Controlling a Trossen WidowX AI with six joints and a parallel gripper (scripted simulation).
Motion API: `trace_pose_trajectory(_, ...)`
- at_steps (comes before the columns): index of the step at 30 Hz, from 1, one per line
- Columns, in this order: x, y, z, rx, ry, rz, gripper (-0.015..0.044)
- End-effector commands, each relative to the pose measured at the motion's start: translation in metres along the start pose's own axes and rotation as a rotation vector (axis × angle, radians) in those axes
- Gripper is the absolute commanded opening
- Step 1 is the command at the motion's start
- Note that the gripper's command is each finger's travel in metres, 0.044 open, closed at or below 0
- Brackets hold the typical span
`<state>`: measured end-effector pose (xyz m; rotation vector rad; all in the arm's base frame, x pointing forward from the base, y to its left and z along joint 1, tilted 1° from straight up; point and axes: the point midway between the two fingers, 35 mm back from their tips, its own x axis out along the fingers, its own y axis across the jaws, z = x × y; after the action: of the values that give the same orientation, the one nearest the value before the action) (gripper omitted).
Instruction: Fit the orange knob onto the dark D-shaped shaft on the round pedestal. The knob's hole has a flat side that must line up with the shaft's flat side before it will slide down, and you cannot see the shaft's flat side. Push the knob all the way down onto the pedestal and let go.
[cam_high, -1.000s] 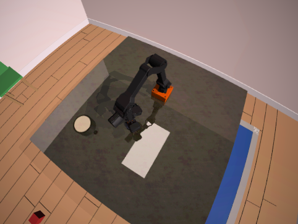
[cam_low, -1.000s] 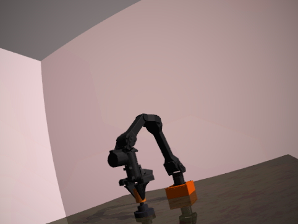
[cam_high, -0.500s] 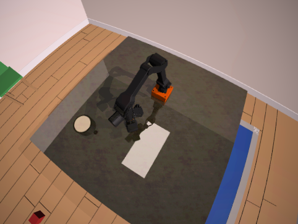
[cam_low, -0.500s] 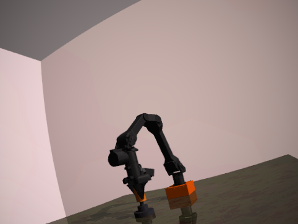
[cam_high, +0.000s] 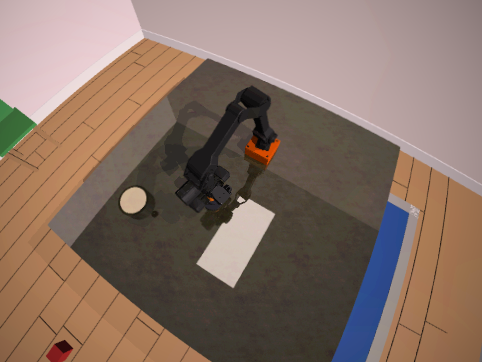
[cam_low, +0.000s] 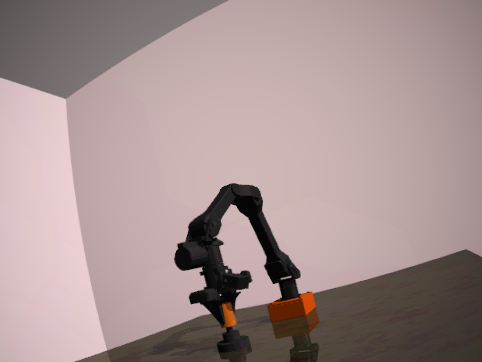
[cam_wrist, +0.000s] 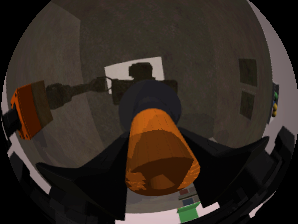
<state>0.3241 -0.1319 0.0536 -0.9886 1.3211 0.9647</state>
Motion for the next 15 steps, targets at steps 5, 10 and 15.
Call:
trace_pose_trajectory(5,-0.0018,-0.0012,-0.0001,0.583,0.002,-0.005,0.0000)
trace_pose_trajectory(10,-0.0034,-0.0004,0.0003,0.932,0.001,-0.005,0.0000)
trace_pose_trajectory(15,-0.0043,0.0010,0.0006,1.281,0.000,-0.006,0.0000)
